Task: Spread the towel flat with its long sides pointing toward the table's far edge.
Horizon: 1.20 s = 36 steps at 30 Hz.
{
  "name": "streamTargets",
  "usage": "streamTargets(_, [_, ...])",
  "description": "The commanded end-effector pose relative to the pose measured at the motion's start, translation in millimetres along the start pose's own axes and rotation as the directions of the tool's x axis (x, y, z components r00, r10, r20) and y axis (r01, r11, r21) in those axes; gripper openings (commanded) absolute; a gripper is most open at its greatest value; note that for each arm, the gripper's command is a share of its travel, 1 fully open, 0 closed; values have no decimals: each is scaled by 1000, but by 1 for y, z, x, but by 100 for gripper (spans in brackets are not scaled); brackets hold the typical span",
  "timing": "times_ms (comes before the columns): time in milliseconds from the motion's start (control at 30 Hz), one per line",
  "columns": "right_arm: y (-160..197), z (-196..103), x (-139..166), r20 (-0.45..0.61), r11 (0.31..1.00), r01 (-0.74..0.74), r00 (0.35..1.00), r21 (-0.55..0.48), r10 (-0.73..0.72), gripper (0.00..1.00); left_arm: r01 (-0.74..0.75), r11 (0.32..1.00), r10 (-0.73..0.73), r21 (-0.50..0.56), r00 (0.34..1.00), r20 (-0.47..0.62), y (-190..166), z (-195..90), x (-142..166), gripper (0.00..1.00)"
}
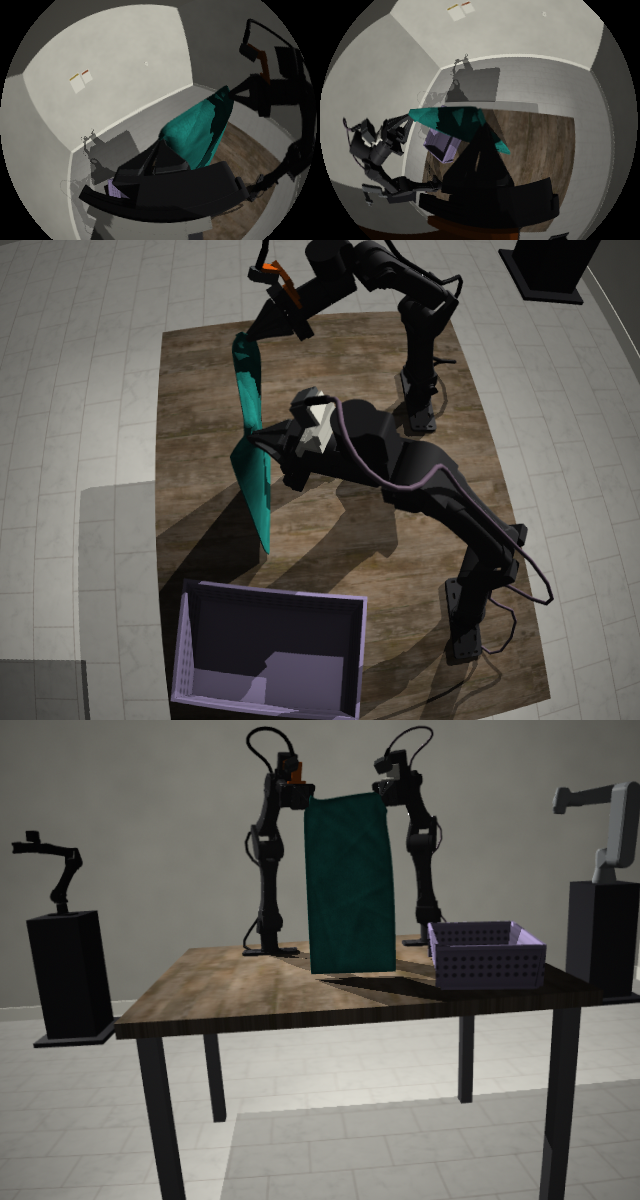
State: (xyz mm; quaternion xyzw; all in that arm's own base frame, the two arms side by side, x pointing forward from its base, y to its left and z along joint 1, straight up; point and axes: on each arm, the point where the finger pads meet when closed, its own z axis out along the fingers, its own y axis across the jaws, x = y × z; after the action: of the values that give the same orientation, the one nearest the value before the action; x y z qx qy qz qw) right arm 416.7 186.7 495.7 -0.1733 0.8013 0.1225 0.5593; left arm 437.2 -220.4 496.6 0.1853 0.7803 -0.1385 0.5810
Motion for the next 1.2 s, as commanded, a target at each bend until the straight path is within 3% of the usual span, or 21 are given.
streamTargets(0, [1,-11,-9,25,1000,-2,1000,11,2,0,0,1000,1,-7,999,40,3,-13,-14,0])
streamTargets(500, [-7,-8,-17,60,1000,-8,998,26,6,0,2,1000,-2,-15,999,43,8,-3,-13,0])
streamTargets(533, [-14,9,-17,64,999,-13,998,40,11,0,5,1000,-4,-25,998,64,13,11,-16,0])
streamTargets(600, [-14,9,-17,64,999,-13,998,40,11,0,6,1000,-4,-26,998,64,13,11,-16,0])
streamTargets(633, [-21,24,-22,93,998,-18,996,52,14,0,10,999,-6,-40,996,93,21,25,-20,0])
streamTargets(700, [-21,24,-22,93,998,-18,996,52,14,0,11,999,-7,-43,996,93,22,25,-20,0])
streamTargets(733, [-30,41,-29,129,997,-24,992,67,16,0,15,998,-8,-59,992,127,31,43,-26,0])
streamTargets(800, [-30,41,-29,129,997,-24,992,67,16,0,16,998,-8,-62,992,127,32,43,-26,0])
streamTargets(833, [-39,60,-36,167,996,-30,986,81,16,0,21,997,-6,-77,982,189,42,62,-32,0])
streamTargets(900, [-39,60,-36,167,996,-30,986,81,16,0,22,997,-7,-79,982,189,42,62,-32,0])
streamTargets(933, [-49,79,-43,206,995,-35,978,94,15,0,17,997,-1,-69,973,229,50,92,-22,0])
streamTargets(1000, [-49,79,-43,206,995,-35,978,94,15,0,17,997,-1,-69,973,229,50,92,-22,0])
streamTargets(1033, [-49,79,-43,206,995,-35,978,94,15,0,32,996,1,-89,939,343,52,73,-37,0])
streamTargets(1067, [-49,79,-43,206,995,-35,979,94,14,0,31,996,2,-83,929,370,47,73,-37,0])
streamTargets(1167, [-45,80,-40,193,996,-32,981,89,14,0,28,997,3,-77,929,370,44,73,-37,0])
